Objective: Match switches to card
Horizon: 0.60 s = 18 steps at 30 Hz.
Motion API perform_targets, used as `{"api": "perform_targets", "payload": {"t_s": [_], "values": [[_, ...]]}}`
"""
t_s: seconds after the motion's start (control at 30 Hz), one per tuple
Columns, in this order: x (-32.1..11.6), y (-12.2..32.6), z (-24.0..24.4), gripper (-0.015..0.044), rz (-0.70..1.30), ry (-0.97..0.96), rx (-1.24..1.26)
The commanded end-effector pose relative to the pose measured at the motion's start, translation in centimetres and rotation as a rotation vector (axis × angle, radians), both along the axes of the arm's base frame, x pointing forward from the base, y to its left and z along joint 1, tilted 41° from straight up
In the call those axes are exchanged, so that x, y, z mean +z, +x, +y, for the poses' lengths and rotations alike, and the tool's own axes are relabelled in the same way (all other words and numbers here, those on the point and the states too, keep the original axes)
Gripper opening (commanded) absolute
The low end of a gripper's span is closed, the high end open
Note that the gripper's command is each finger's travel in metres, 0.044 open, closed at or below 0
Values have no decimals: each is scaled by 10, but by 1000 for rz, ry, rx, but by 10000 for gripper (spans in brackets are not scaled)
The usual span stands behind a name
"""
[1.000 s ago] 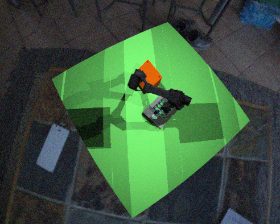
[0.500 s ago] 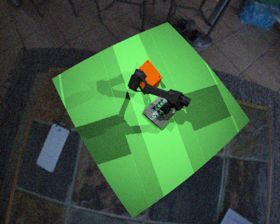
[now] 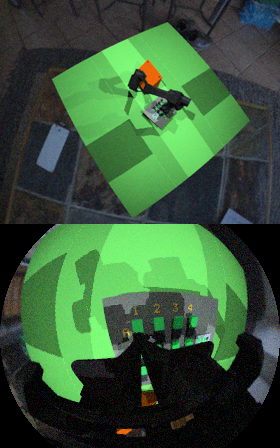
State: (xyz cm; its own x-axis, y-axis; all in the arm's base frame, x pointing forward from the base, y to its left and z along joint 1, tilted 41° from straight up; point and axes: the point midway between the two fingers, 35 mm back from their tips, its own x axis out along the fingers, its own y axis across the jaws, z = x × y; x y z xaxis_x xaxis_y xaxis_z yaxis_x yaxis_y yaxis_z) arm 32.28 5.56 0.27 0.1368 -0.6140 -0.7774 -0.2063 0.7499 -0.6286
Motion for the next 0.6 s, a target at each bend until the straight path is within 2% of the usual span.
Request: {"api": "perform_targets", "payload": {"t_s": [0.0,0.57], "values": [[0,0,-1,0,1,-6,4],[-1,0,-2,0,1,-6,4]]}}
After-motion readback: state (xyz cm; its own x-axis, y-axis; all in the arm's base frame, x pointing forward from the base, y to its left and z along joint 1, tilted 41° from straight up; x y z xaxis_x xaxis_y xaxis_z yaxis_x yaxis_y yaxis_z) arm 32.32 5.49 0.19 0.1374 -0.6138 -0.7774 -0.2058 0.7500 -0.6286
